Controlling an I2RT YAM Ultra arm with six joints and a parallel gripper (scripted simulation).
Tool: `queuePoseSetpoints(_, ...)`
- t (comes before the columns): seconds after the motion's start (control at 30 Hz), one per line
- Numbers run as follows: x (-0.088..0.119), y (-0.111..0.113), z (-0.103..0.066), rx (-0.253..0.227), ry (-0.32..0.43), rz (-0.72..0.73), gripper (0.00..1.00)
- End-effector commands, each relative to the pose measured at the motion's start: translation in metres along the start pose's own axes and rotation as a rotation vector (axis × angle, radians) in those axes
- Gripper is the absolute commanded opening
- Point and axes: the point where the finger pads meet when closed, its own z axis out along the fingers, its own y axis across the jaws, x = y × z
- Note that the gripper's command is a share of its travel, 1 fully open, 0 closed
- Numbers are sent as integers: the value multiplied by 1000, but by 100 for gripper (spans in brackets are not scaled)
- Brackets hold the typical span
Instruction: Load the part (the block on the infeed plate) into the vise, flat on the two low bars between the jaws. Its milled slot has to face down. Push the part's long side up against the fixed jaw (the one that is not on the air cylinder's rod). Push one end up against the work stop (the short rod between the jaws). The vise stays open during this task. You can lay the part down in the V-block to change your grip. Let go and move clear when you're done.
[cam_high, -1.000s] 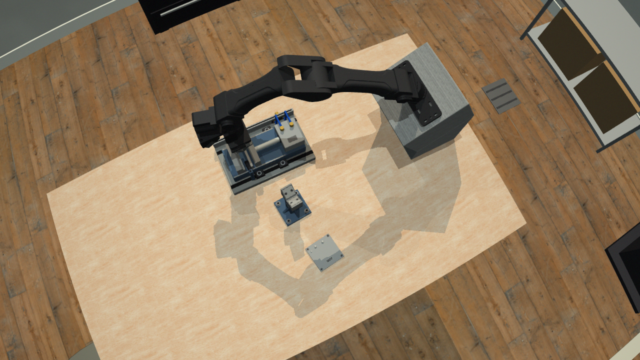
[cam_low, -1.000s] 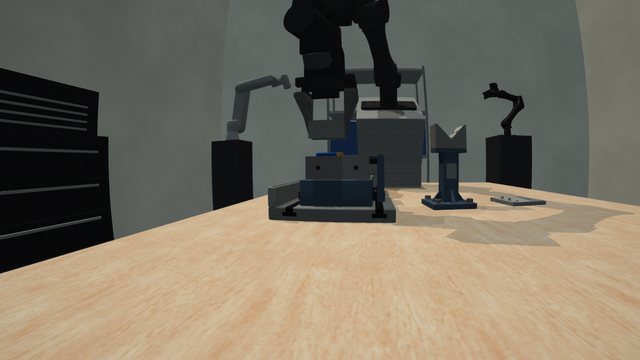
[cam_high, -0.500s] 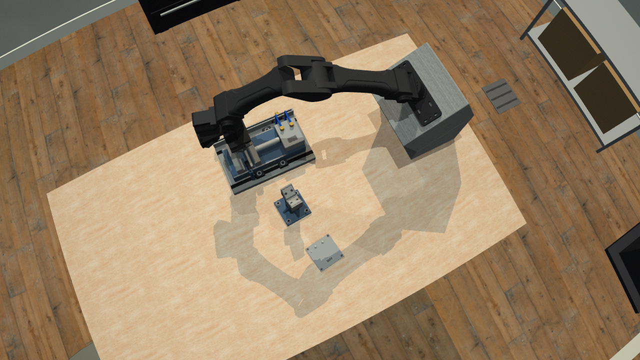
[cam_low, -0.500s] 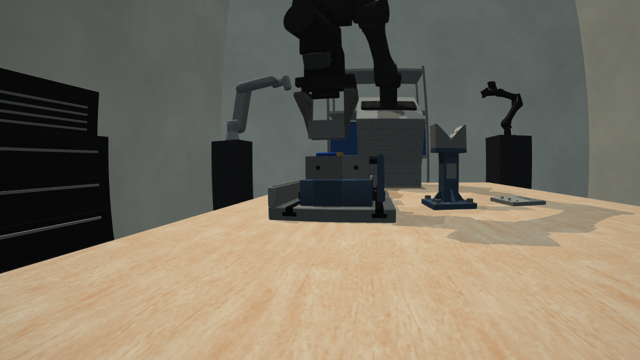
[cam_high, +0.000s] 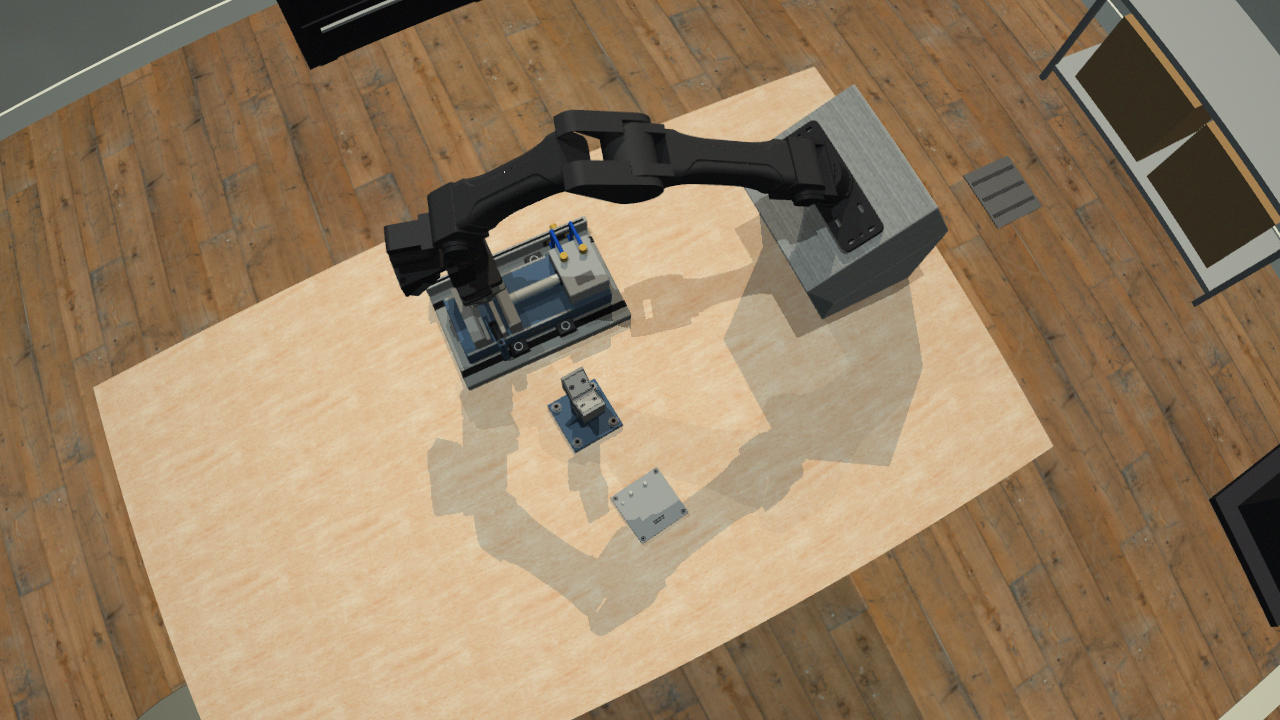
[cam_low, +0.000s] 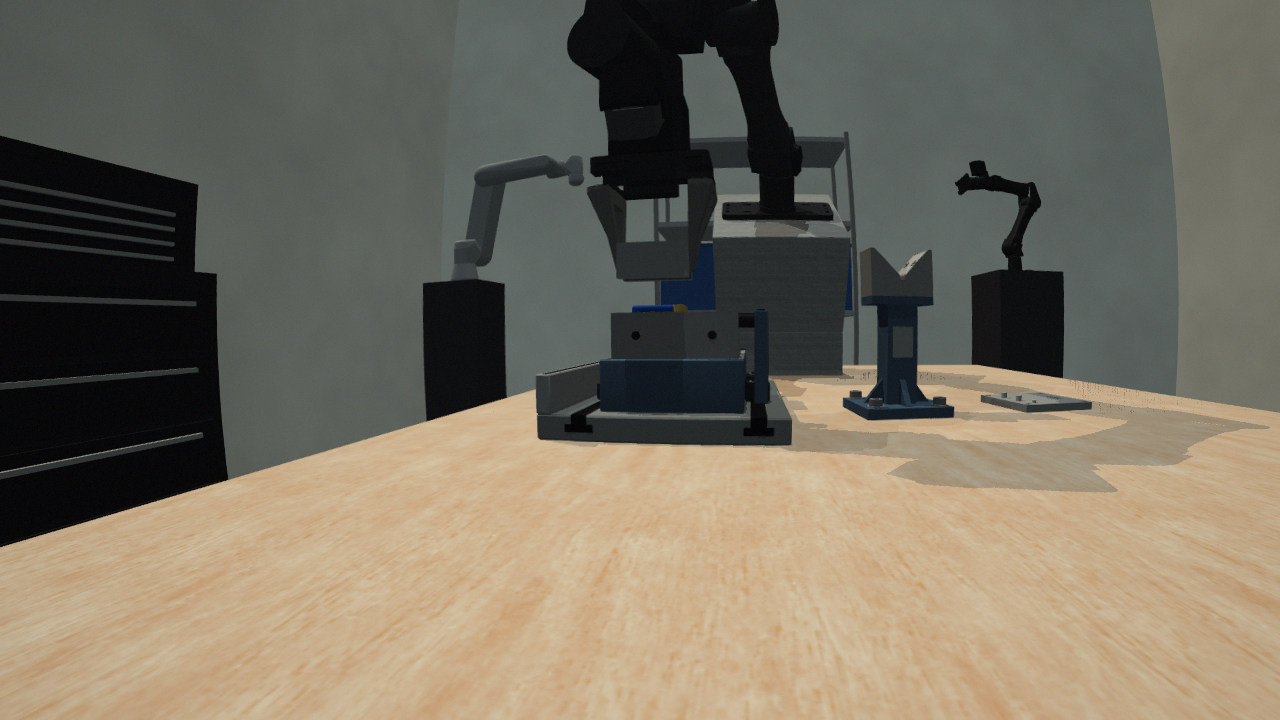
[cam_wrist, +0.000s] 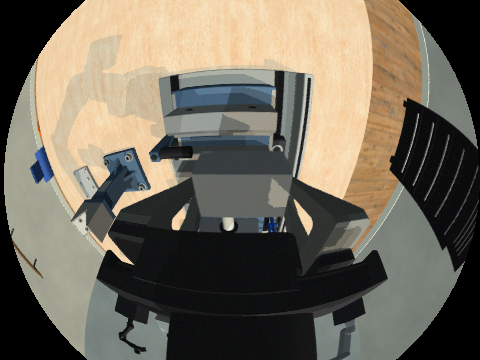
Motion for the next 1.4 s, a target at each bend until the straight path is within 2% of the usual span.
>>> queuePoseSetpoints(0.0,-11,0,-14,13,-41,-3,0)
queuePoseSetpoints(1.37,-12,1,-15,13,-45,-5,0)
